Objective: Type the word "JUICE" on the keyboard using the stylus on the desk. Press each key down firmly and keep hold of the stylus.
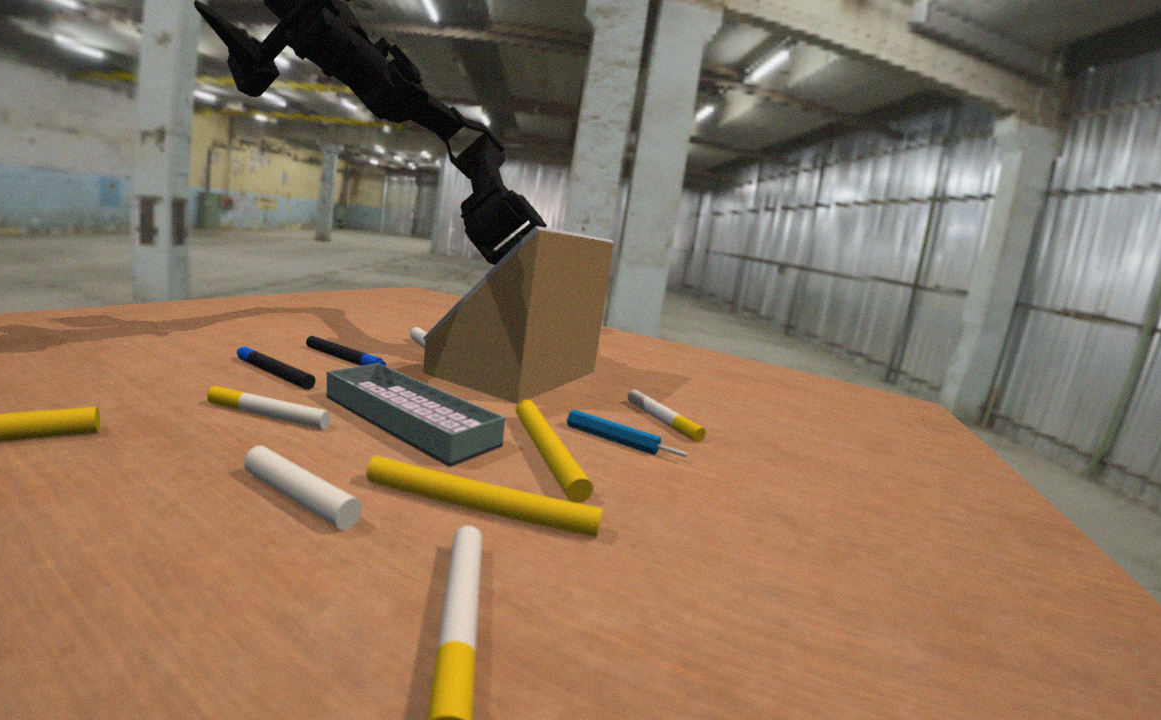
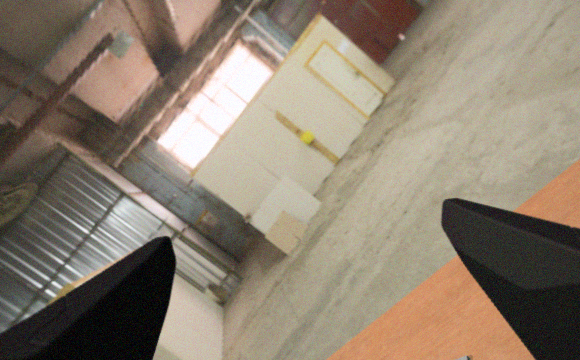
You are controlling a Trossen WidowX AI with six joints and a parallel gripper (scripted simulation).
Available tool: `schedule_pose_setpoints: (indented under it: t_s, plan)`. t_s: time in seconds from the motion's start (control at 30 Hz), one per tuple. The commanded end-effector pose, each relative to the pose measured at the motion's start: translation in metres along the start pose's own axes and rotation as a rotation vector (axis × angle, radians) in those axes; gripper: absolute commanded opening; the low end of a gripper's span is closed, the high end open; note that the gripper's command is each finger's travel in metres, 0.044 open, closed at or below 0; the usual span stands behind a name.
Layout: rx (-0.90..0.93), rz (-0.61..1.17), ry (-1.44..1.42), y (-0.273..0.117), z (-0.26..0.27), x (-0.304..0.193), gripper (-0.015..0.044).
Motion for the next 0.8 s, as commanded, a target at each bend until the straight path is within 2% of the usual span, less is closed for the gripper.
schedule_pose_setpoints:
  t_s: [0.0,0.3,0.53,0.77]
  plan:
    - [-0.004,0.010,0.004,0.002,0.000,-0.001,0.0414]
    - [-0.251,0.495,0.138,0.062,-0.005,-0.092,0.0177]
    - [-0.532,0.870,0.119,0.082,-0.007,-0.182,0.0000]
    - [-0.832,1.165,-0.041,0.073,-0.011,-0.268,0.0000]
Point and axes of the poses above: the point midway between the two fingers, 35 mm back from their tips, its own y axis out along the fingers, its own z axis across the jaws, x = y × z, the point moved 9 cm from there along -y, back along the fingers, and after that the axes turned 10 degrees about y, right-handed, at the moved point
